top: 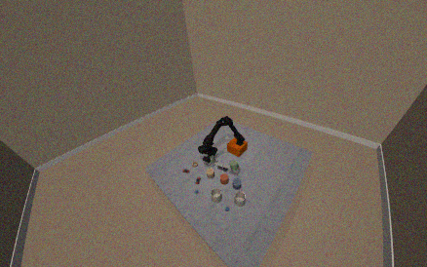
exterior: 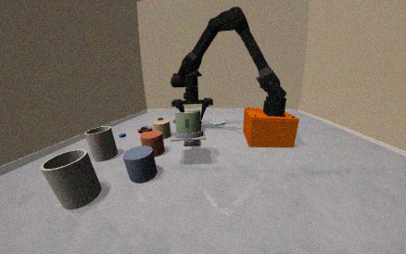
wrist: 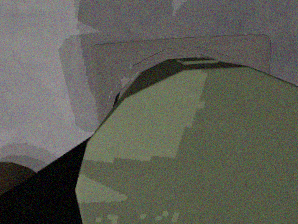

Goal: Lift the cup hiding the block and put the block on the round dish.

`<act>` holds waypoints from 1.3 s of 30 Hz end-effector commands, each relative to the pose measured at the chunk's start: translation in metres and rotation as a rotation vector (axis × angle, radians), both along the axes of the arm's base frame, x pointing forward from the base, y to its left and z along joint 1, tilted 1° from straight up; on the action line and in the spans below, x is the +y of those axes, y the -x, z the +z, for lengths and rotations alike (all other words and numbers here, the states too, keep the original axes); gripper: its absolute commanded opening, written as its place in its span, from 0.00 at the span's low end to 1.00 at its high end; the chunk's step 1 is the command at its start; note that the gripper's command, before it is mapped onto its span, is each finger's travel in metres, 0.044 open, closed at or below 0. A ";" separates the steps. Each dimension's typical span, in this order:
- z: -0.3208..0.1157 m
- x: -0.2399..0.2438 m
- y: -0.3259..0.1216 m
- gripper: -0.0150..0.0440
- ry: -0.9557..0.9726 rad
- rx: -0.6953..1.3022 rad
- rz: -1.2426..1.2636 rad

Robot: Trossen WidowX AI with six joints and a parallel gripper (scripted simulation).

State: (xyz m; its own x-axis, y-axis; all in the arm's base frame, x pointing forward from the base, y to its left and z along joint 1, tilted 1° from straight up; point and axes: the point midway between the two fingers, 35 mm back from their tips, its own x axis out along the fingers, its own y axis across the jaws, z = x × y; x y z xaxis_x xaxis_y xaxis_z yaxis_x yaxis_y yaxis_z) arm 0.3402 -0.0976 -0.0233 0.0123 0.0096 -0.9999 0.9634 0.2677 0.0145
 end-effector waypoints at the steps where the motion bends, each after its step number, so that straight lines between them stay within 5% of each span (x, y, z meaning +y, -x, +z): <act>1: -0.001 -0.001 0.000 0.84 0.006 0.002 -0.007; 6: -0.001 -0.001 0.000 0.79 0.006 0.002 -0.007; 18: 0.009 -0.001 -0.002 0.25 0.006 0.002 -0.007; 39: 0.035 -0.003 -0.005 0.25 0.006 0.001 -0.007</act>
State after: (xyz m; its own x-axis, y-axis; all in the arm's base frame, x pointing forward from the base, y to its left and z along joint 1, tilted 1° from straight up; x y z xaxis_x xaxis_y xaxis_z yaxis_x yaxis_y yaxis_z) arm 0.3415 -0.0978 0.0051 -0.0040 0.0128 -0.9999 0.9633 0.2683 -0.0004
